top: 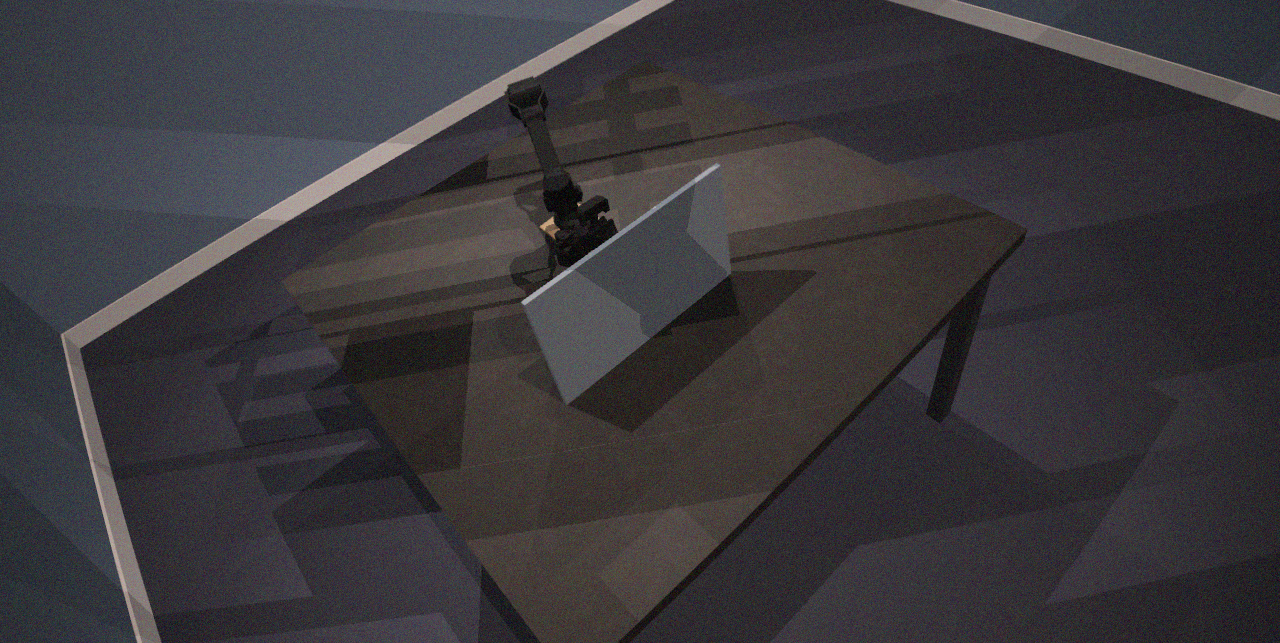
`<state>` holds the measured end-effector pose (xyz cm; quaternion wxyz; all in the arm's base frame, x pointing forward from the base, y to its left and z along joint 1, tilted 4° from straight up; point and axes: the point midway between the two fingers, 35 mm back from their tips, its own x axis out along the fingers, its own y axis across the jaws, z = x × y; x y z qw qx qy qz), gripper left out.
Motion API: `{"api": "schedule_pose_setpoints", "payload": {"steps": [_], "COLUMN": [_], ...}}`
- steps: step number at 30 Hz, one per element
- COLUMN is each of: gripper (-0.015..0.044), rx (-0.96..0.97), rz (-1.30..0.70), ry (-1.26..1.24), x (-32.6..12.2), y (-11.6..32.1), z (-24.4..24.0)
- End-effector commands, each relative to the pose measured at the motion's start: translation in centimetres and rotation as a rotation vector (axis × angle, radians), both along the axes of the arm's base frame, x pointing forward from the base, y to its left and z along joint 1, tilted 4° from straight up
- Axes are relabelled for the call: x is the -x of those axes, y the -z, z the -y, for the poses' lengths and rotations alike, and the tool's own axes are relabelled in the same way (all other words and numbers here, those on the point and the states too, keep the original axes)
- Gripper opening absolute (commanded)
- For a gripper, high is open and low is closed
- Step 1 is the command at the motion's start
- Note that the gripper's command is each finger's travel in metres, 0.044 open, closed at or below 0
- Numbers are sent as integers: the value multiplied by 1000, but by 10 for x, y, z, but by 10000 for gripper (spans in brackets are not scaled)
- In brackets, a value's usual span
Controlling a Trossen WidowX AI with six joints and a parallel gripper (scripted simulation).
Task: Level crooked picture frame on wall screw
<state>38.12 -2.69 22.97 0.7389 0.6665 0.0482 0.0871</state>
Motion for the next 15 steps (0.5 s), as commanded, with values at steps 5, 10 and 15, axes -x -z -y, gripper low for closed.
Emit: {"api": "schedule_pose_setpoints", "payload": {"steps": [5, 10, 15], "gripper": [0, 52, 184], "rx": [-46, -41, -41], "rz": [-8, -8, -8], "ry": [-3, -2, -2], "x": [0, 0, 0], "y": [0, 0, 0], "z": [0, 0, 0]}}
